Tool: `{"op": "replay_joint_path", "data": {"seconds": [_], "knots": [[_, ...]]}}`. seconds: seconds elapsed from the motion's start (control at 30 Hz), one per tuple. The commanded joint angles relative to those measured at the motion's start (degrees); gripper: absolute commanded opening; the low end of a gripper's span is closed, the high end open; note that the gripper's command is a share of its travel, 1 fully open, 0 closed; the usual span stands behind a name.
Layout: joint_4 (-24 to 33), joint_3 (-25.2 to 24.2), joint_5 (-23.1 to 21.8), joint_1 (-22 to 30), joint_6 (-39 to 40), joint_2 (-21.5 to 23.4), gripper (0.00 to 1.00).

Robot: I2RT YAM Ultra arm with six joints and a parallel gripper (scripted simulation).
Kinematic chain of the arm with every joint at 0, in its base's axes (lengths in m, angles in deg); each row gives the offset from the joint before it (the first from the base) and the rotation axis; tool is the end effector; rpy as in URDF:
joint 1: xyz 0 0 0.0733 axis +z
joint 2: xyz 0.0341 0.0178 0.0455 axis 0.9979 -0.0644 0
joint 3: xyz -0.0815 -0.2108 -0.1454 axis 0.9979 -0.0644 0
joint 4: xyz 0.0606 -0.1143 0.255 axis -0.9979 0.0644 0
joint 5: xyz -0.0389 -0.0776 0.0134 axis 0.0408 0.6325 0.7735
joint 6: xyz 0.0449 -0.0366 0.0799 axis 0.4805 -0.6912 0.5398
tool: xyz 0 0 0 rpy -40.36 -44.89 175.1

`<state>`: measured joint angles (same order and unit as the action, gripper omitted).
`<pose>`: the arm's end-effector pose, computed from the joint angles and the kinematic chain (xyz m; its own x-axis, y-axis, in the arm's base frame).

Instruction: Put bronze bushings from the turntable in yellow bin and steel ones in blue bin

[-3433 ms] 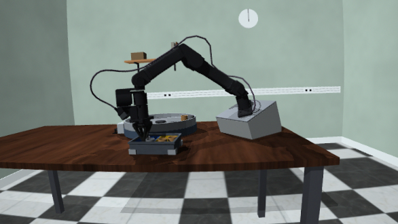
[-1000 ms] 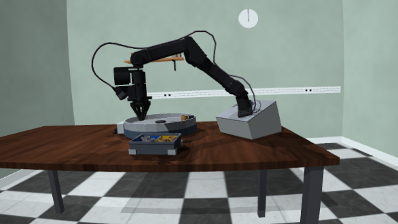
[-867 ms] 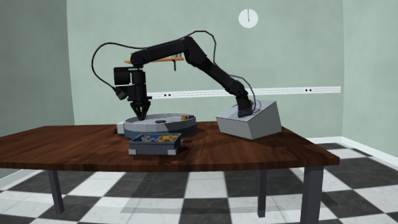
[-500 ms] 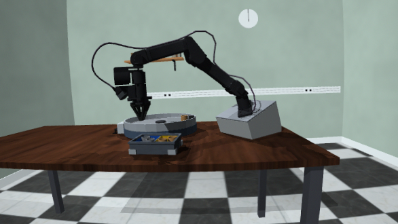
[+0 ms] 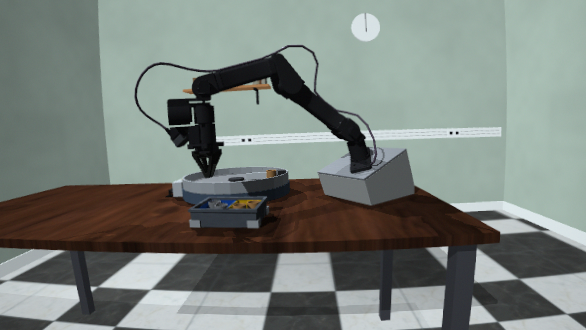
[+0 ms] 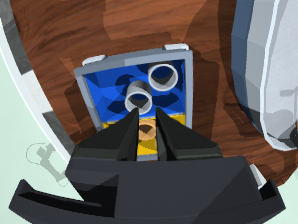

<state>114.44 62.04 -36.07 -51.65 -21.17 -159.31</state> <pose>0.3978 0.2846 0.2566 -0.9744 0.0232 -0.2235 -0.0336 0.9684 0.2471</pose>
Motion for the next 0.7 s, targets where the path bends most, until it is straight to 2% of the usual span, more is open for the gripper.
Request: {"op": "replay_joint_path", "data": {"seconds": [0.0, 0.57, 0.67], "knots": [[0.8, 1.7, -0.1, -0.7, -0.4, 1.6, 0.15], [0.7, 1.6, -0.1, -0.7, -0.4, 1.9, 0.14], [-0.8, -1.3, -0.3, -1.0, -0.8, 2.2, 0.14]]}}
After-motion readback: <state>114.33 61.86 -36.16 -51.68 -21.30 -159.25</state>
